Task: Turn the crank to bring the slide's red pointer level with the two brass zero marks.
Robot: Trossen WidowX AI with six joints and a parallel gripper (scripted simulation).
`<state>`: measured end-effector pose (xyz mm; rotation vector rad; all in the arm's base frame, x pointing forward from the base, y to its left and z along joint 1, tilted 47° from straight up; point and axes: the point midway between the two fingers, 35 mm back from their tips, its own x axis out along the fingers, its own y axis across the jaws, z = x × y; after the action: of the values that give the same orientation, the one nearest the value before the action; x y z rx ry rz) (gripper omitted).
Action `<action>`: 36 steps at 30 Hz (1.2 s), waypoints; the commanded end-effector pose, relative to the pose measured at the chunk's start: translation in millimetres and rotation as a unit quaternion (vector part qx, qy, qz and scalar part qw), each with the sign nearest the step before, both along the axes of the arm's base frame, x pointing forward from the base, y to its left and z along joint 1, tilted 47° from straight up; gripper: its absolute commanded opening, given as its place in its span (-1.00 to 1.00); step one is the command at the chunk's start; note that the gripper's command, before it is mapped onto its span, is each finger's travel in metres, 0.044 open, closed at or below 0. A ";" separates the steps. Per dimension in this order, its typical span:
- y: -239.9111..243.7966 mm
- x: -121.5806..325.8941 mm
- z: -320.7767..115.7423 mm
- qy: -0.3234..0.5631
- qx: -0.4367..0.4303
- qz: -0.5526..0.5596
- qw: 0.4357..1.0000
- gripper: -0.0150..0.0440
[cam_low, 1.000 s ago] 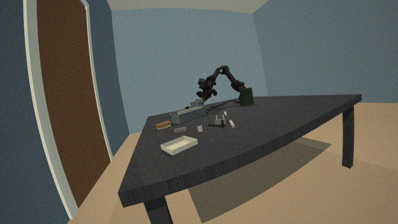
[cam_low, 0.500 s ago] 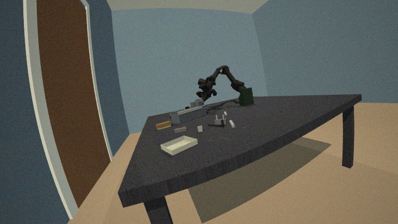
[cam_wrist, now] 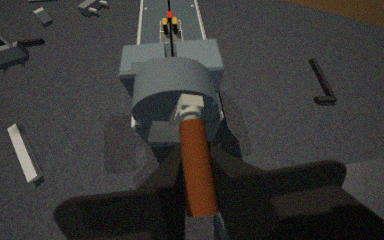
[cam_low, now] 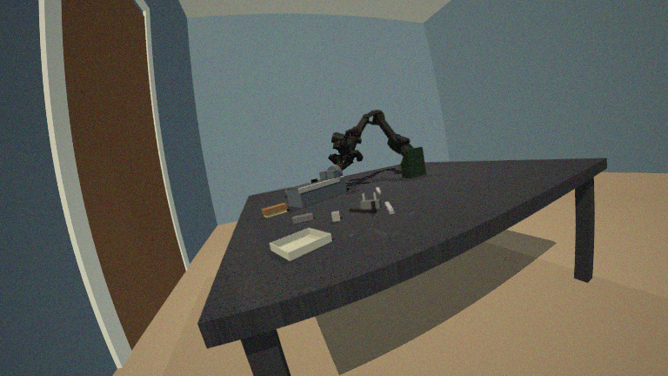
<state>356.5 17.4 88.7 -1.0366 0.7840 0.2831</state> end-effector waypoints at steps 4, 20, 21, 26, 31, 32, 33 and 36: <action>-8.5 6.5 3.8 -0.008 -0.001 -0.008 1.000 -0.49; -21.6 13.3 1.2 -0.008 -0.002 -0.008 1.000 -0.49; -22.5 13.7 0.8 -0.008 -0.002 -0.008 1.000 -0.49; -27.3 15.5 -2.1 -0.008 -0.002 -0.008 1.000 -0.49; -32.1 17.0 -6.0 -0.008 -0.002 -0.008 1.000 -0.49; -33.0 17.2 -6.9 -0.008 -0.002 -0.008 1.000 -0.49; -33.9 17.4 -8.0 -0.008 -0.002 -0.008 1.000 -0.49; -36.3 17.6 -11.4 -0.008 -0.002 -0.008 1.000 -0.49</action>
<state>372.0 -12.5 82.7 -1.0378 0.7704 0.2682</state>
